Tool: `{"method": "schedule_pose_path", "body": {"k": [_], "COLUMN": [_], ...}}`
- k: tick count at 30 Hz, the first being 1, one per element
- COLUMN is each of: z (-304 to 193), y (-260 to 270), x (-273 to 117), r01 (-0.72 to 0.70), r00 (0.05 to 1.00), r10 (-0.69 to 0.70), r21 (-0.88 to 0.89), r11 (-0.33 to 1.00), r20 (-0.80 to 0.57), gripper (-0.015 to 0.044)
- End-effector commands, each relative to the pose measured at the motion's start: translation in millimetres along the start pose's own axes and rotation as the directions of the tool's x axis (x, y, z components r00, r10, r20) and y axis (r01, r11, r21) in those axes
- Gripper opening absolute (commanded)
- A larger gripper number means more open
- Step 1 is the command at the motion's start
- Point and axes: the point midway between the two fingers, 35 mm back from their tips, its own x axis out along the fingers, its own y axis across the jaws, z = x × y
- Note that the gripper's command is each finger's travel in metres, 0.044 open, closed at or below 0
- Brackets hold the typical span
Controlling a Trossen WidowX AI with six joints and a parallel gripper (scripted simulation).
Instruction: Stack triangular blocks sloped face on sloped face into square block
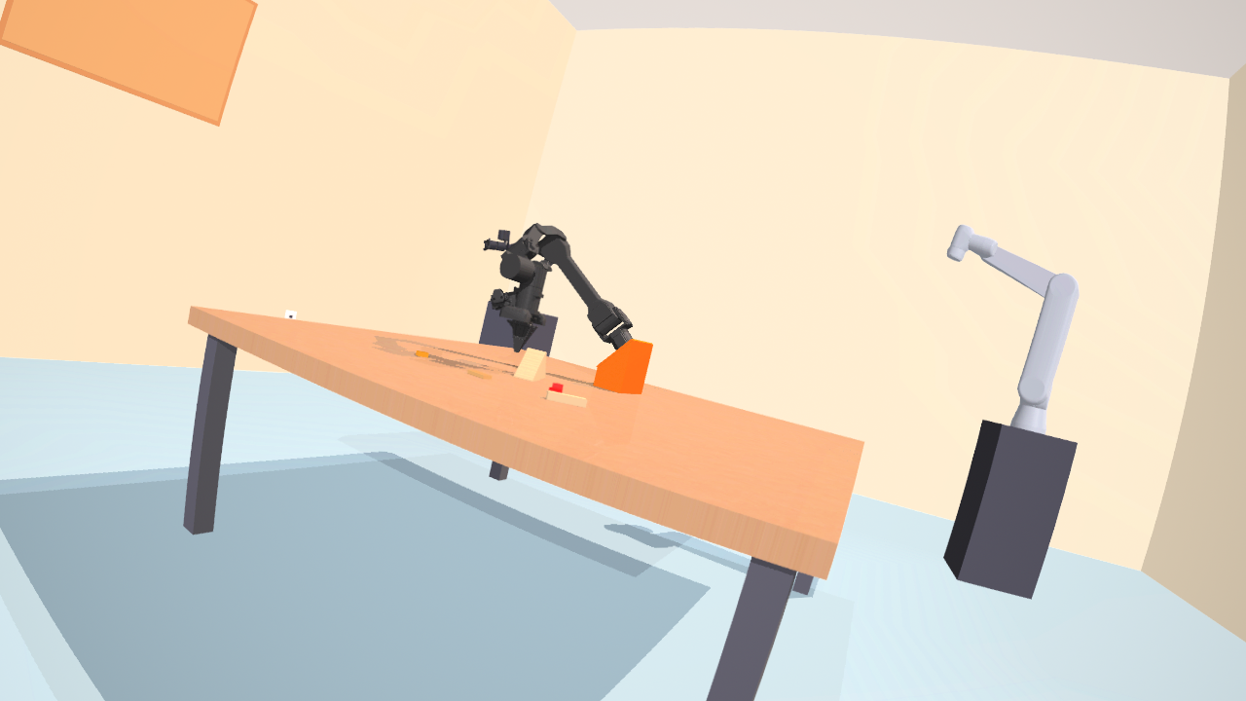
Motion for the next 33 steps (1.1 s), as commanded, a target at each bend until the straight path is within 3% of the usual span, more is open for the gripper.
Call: {"method": "schedule_pose_path", "body": {"k": [1, 20, 33], "z": [-0.8, -0.2, -26.3], "y": [-1.7, -3.7, -1.5], "x": [7.6, 38.3, 35.2], "r01": [0.007, 0.009, 0.009], "r00": [1.0, 1.0, 1.0], "r10": [-0.007, -0.009, -0.009], "r21": [-0.007, -0.006, -0.007], "r11": [1.0, 1.0, 1.0], "r20": [0.001, 0.005, 0.004], "gripper": [0.0, 0.0, 0.0]}}
